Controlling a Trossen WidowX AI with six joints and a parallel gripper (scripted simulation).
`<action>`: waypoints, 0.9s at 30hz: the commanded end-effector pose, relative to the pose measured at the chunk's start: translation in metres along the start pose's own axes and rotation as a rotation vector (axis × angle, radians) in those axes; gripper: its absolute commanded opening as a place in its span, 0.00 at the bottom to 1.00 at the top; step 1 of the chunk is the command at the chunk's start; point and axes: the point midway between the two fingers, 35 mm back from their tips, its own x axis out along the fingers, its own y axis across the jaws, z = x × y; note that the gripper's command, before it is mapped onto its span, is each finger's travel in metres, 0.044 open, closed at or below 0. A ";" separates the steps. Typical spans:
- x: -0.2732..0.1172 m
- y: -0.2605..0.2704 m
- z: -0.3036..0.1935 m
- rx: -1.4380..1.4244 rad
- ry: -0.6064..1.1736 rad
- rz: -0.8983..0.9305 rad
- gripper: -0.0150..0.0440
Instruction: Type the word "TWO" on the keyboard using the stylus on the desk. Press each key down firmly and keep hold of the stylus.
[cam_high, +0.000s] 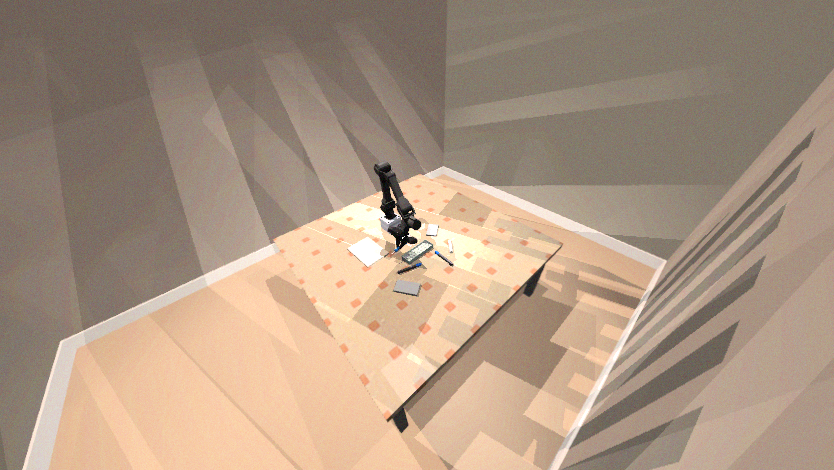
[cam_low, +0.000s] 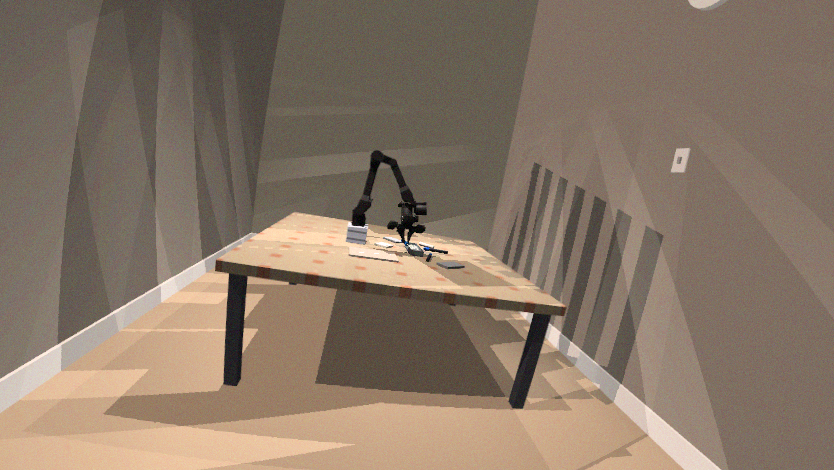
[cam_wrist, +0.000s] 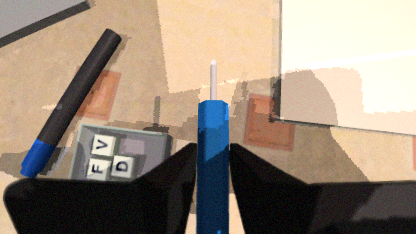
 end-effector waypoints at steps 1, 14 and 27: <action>-0.002 0.003 -0.002 -0.065 -0.003 -0.008 0.25; -0.024 0.031 -0.021 -0.732 -0.020 -0.107 0.25; -0.051 0.058 -0.049 -1.340 -0.046 -0.201 0.25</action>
